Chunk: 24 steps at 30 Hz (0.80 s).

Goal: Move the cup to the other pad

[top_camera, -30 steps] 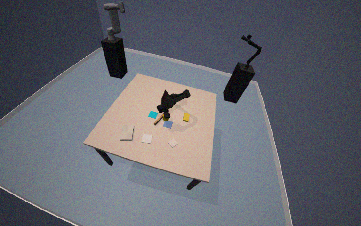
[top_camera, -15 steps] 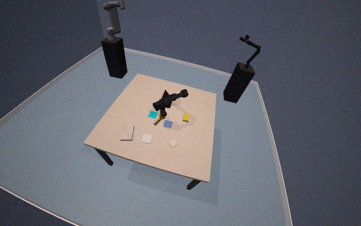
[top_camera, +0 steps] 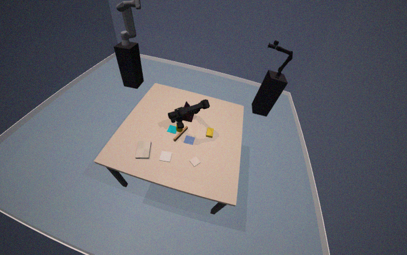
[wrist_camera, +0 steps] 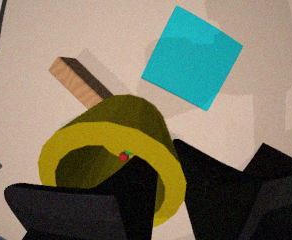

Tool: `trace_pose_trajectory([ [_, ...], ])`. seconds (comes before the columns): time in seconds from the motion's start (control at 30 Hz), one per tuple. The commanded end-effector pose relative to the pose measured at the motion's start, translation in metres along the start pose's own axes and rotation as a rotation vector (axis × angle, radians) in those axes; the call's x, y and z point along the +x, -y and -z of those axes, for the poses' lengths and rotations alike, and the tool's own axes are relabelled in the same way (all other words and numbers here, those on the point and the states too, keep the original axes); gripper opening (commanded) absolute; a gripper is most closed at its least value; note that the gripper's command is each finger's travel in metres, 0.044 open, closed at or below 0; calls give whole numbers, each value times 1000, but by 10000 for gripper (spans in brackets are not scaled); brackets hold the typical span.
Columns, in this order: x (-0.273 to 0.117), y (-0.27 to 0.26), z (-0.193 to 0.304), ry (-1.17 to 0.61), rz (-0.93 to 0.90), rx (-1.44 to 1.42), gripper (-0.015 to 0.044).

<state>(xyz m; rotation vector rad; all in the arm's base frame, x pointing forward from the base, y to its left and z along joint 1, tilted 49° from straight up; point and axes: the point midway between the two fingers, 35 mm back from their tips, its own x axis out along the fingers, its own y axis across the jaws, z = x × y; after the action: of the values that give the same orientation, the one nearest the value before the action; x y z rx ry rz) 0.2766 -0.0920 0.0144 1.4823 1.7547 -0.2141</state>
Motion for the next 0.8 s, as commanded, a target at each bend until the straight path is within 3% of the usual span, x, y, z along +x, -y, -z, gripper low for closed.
trace_pose_trajectory([
  [0.0, 0, 13, -10, 1, 3, 0, 0],
  [0.77, -1, 71, -53, 6, 5, 1, 0],
])
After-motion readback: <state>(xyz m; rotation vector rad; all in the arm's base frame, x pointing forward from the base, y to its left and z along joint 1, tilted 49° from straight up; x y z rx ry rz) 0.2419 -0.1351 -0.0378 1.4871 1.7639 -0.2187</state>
